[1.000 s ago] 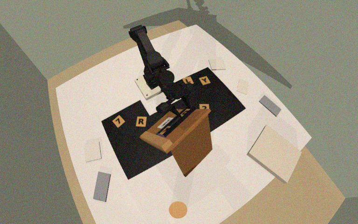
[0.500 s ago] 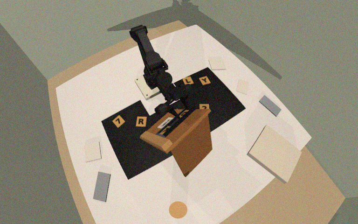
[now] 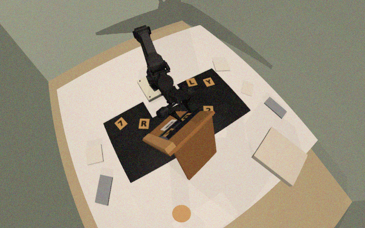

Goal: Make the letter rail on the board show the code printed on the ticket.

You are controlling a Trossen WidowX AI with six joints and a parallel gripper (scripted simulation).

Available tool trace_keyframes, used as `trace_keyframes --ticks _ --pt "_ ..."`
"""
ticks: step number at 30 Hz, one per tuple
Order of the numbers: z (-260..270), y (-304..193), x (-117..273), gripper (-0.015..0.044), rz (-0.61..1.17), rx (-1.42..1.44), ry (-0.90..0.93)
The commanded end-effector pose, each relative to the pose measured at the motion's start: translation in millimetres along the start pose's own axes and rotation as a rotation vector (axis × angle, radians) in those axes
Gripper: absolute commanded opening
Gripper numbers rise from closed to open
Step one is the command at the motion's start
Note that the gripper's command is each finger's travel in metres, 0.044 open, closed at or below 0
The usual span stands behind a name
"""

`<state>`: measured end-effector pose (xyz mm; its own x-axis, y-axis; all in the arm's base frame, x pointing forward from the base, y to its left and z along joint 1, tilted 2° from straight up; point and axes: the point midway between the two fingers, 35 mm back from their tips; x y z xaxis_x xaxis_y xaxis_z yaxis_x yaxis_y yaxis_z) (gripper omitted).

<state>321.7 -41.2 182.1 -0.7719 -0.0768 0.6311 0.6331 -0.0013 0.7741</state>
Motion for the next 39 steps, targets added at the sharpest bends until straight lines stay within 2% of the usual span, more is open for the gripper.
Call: trace_keyframes --ticks 1,39 --pt "-2 0 0 0.0000 0.002 0.005 0.006" --pt "-24 3 0 0.0000 0.002 0.007 0.005"
Point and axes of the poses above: the point midway between the two fingers, 35 mm back from their tips, its own x axis back along the fingers, its own z axis across the jaws, y = z × x, and after that the axes turned 7 degrees about -x, right-handed
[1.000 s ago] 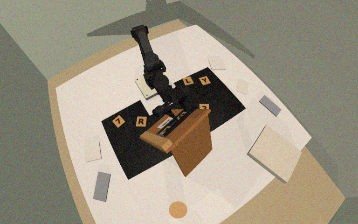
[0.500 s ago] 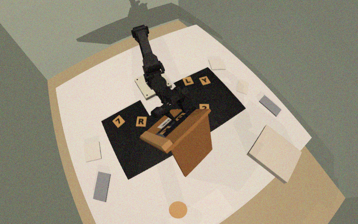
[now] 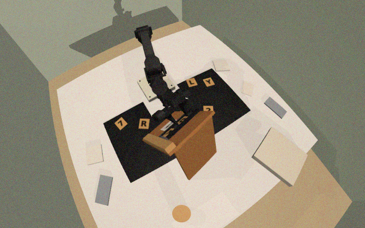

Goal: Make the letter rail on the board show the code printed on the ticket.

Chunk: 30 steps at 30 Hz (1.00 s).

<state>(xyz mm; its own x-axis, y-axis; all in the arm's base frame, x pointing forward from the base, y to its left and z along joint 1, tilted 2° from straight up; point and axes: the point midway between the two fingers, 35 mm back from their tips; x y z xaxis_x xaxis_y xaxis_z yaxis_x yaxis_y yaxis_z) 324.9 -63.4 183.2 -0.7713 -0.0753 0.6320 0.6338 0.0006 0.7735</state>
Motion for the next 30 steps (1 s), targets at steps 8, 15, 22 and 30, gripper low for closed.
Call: trace_keyframes --ticks 8,15,22,30 --pt "-6 1 0 0.0000 0.001 0.006 0.006" --pt "-11 2 0 0.0000 0.001 0.006 0.005" --pt "-15 2 0 0.0000 0.001 0.006 0.005" --pt "-15 2 0 0.0131 0.000 0.001 -0.001"
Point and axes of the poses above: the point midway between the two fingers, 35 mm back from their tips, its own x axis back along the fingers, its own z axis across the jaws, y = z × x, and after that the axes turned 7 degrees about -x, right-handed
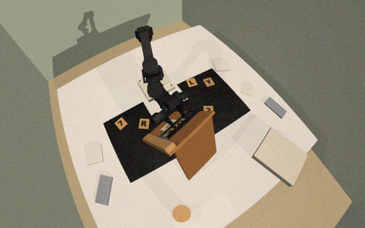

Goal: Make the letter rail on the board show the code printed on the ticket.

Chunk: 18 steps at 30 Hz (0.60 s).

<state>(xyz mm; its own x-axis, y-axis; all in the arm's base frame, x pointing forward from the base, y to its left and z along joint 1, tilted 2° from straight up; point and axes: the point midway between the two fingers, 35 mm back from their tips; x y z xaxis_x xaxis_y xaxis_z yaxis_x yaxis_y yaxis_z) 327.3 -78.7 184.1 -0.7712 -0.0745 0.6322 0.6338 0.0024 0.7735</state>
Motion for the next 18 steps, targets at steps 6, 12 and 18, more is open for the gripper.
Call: trace_keyframes --ticks 6,12,18 --pt "0 0 4 0.0289 0.001 0.004 0.005" --pt "0 0 11 0.0295 0.001 0.005 0.006" --pt "0 1 17 0.0295 0.002 0.005 0.006"
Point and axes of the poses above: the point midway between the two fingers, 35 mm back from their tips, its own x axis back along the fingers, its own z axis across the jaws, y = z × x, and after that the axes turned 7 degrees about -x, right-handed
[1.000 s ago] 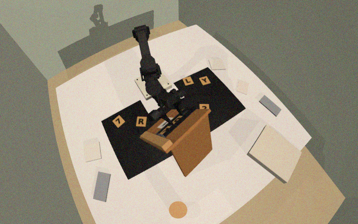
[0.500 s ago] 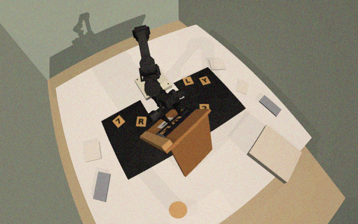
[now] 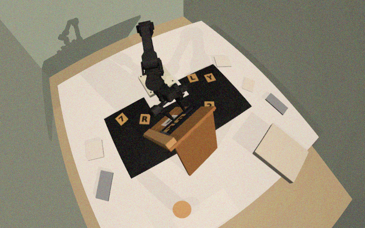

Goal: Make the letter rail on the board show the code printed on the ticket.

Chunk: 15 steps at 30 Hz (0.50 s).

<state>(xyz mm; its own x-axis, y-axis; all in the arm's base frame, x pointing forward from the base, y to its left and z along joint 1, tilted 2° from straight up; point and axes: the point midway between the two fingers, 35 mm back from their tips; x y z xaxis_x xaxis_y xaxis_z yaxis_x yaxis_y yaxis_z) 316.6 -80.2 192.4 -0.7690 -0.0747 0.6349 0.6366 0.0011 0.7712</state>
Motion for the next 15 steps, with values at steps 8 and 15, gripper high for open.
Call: trace_keyframes --ticks 8,15 --pt "-0.8 0.4 7.6 0.0295 -0.002 0.006 0.005" --pt "-1.8 0.1 12.1 0.0295 -0.001 0.007 0.005"
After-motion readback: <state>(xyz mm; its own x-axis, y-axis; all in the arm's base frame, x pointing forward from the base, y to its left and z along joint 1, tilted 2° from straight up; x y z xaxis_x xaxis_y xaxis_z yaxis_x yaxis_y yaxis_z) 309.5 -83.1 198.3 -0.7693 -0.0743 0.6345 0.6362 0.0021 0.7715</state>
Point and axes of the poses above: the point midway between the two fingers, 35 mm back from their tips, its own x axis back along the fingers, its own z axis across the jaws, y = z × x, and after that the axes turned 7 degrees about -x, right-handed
